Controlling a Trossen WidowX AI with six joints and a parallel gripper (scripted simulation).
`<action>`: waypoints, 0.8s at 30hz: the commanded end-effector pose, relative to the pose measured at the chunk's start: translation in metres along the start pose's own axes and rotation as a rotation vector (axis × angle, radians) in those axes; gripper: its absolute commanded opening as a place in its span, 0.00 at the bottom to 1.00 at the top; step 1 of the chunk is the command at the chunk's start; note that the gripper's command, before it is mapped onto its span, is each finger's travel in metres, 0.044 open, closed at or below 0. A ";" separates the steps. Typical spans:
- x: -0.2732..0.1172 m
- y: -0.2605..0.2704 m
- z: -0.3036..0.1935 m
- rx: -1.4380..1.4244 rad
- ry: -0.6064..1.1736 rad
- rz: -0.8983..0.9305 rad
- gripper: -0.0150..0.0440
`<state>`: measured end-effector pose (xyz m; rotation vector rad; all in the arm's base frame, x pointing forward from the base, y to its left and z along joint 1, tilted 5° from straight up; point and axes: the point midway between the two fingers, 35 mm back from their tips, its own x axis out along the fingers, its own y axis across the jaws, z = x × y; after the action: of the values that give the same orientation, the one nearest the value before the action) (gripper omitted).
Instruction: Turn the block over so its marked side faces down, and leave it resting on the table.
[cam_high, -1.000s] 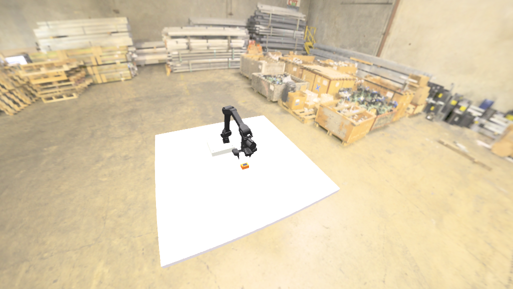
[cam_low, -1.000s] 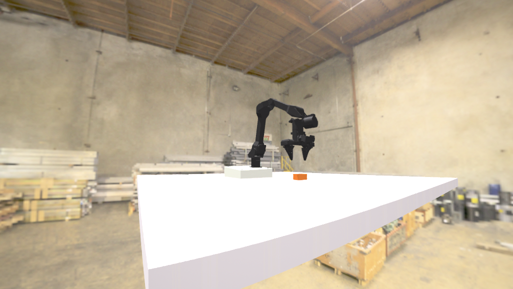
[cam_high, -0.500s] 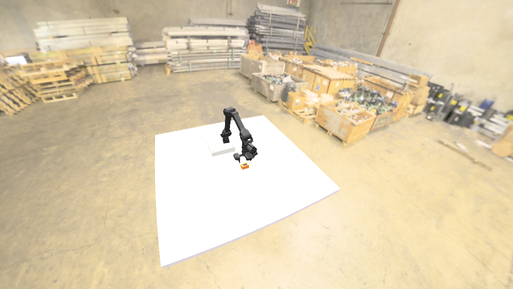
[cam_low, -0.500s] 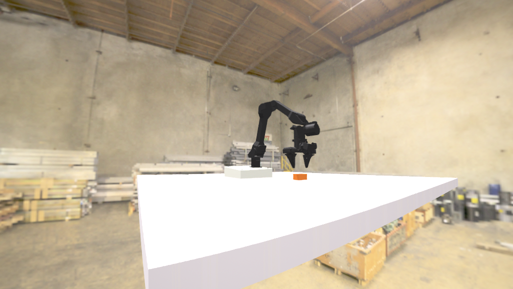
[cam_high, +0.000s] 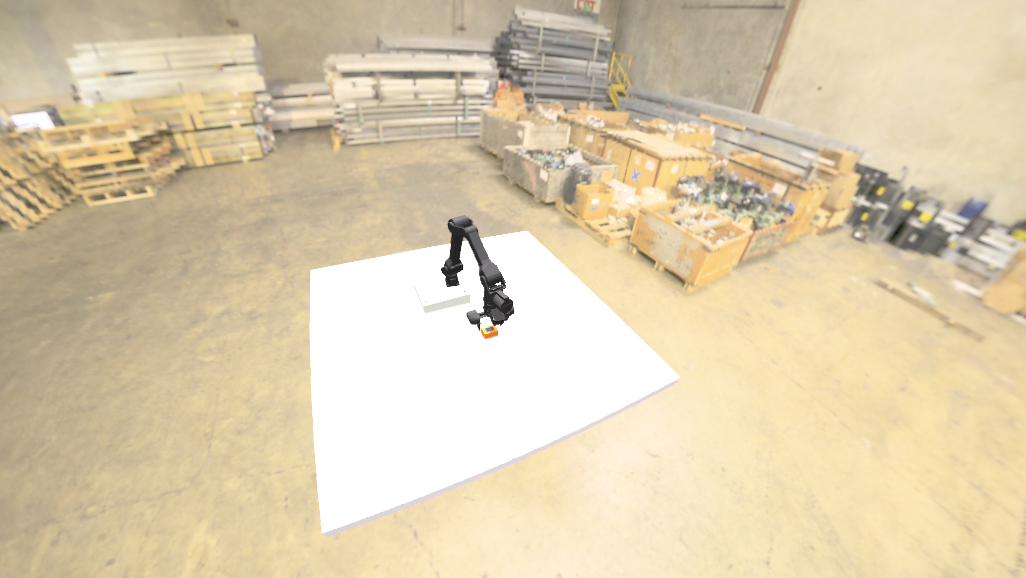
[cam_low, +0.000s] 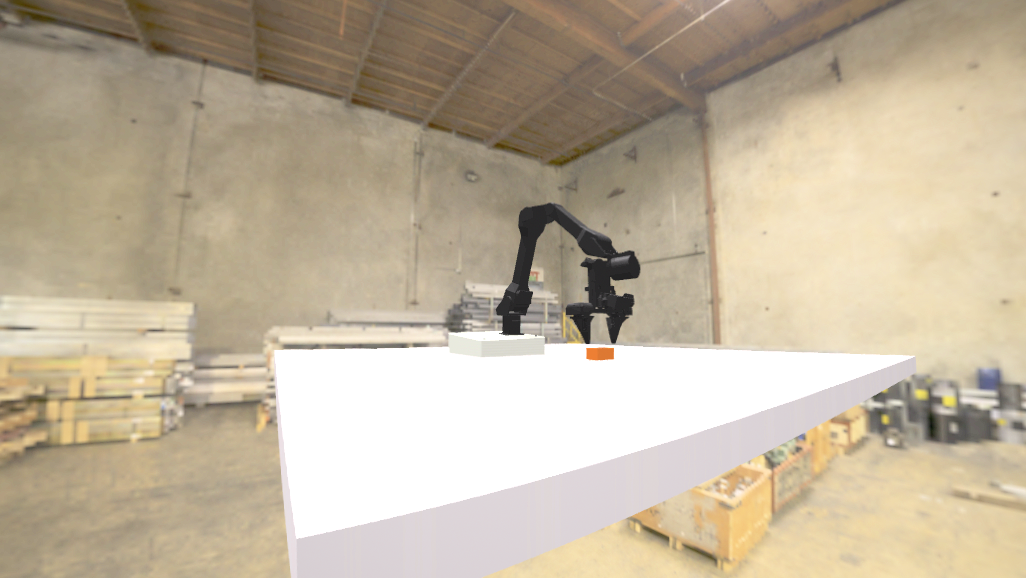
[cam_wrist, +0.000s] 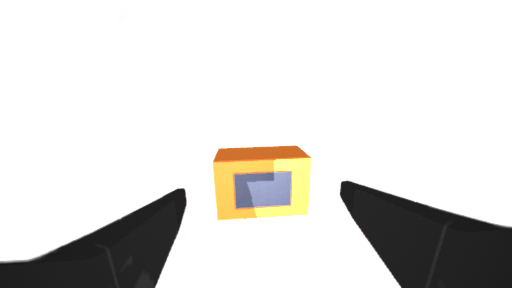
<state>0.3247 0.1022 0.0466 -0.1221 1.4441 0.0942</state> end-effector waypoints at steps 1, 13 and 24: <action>0.011 0.000 -0.002 -0.006 0.014 0.001 1.00; 0.026 0.000 -0.003 -0.006 0.014 0.001 0.96; 0.026 0.000 -0.003 -0.006 0.014 0.001 0.67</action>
<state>0.3252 0.1015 0.0222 -0.1238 1.4540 0.0935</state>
